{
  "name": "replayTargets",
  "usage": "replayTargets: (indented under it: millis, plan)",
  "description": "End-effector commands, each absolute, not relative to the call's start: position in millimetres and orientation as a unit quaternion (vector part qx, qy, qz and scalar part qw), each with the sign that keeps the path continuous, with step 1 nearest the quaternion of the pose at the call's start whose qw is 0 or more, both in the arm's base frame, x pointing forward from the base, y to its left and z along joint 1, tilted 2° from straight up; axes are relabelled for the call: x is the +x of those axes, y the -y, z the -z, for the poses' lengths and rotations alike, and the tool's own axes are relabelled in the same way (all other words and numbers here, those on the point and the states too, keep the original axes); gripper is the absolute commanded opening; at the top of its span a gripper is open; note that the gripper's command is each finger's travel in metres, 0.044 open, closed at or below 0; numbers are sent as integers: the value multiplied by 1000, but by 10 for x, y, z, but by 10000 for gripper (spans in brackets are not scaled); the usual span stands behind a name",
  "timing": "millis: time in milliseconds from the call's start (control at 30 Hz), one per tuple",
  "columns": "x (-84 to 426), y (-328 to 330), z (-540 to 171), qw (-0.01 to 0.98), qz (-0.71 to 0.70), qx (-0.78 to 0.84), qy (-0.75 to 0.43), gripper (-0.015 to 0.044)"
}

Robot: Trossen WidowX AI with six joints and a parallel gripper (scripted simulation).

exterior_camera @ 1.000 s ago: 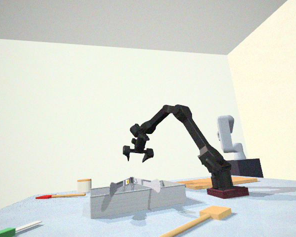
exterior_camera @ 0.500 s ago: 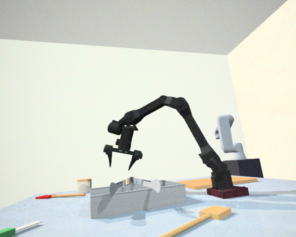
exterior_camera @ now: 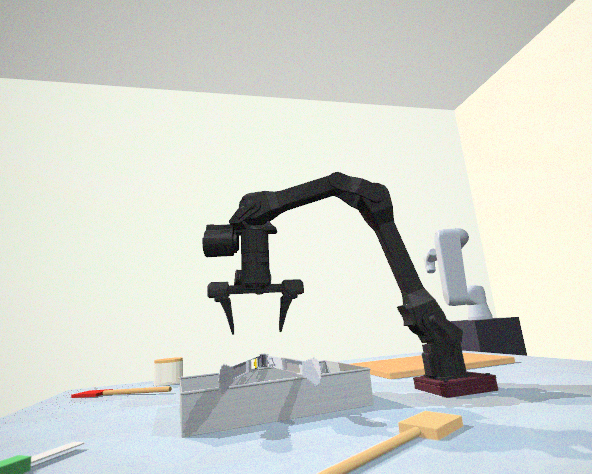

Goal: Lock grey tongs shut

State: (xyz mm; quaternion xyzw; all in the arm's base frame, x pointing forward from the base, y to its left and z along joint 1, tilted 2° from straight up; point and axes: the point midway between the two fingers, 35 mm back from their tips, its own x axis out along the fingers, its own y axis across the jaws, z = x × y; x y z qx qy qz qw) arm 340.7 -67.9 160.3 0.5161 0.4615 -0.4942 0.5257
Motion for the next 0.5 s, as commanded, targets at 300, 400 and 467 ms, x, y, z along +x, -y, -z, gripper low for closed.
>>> replayTargets:
  millis: [300,400,467]
  plan:
    - [3295,569,-1595,511,501,519,-468,440]
    - [3297,570,-1587,511,501,519,-468,440]
    - [3302,571,-1569,511,501,519,-468,440]
